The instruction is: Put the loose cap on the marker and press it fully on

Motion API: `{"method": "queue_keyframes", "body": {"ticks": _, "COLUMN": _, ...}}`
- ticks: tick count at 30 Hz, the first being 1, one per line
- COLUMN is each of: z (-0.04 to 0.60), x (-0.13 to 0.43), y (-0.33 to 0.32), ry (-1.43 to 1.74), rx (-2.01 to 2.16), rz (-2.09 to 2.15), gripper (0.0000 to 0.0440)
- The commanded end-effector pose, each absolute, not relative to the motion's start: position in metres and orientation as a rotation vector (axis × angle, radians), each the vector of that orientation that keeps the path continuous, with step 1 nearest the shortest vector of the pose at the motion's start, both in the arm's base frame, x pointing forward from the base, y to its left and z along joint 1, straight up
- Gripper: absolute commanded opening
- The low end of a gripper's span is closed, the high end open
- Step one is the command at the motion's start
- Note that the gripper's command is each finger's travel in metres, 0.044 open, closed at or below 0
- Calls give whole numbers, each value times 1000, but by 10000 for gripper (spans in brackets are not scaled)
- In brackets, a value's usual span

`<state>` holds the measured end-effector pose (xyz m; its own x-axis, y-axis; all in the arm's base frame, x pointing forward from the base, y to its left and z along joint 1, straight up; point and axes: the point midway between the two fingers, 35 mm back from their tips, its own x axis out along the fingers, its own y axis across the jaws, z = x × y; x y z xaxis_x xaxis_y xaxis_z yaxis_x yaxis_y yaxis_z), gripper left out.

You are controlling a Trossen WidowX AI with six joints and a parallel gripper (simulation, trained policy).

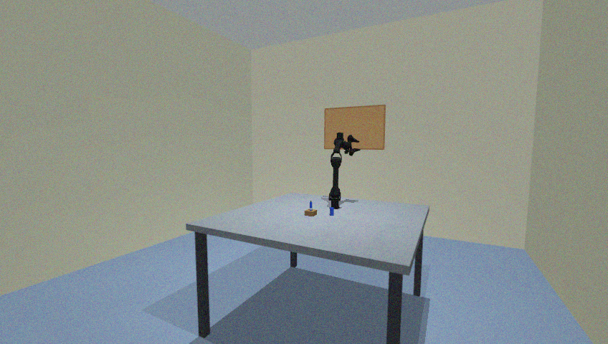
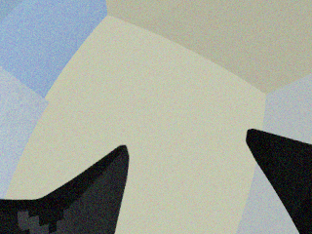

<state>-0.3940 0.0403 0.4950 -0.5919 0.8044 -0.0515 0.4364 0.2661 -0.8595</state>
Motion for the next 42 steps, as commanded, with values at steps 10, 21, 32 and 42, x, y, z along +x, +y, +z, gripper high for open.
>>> {"method": "queue_keyframes", "body": {"ticks": 10, "z": 486, "x": -401, "y": -3, "ry": -2244, "rx": -999, "rz": 1355, "gripper": 203}}
{"method": "queue_keyframes", "body": {"ticks": 21, "z": 474, "x": -400, "y": -49, "ry": -2358, "rx": -877, "rz": 1435, "gripper": 229}}
{"method": "queue_keyframes", "body": {"ticks": 32, "z": 462, "x": -393, "y": -93, "ry": -2463, "rx": -751, "rz": 1516, "gripper": 252}}
{"method": "queue_keyframes", "body": {"ticks": 42, "z": 449, "x": -384, "y": -132, "ry": -2549, "rx": -635, "rz": 1593, "gripper": 268}}
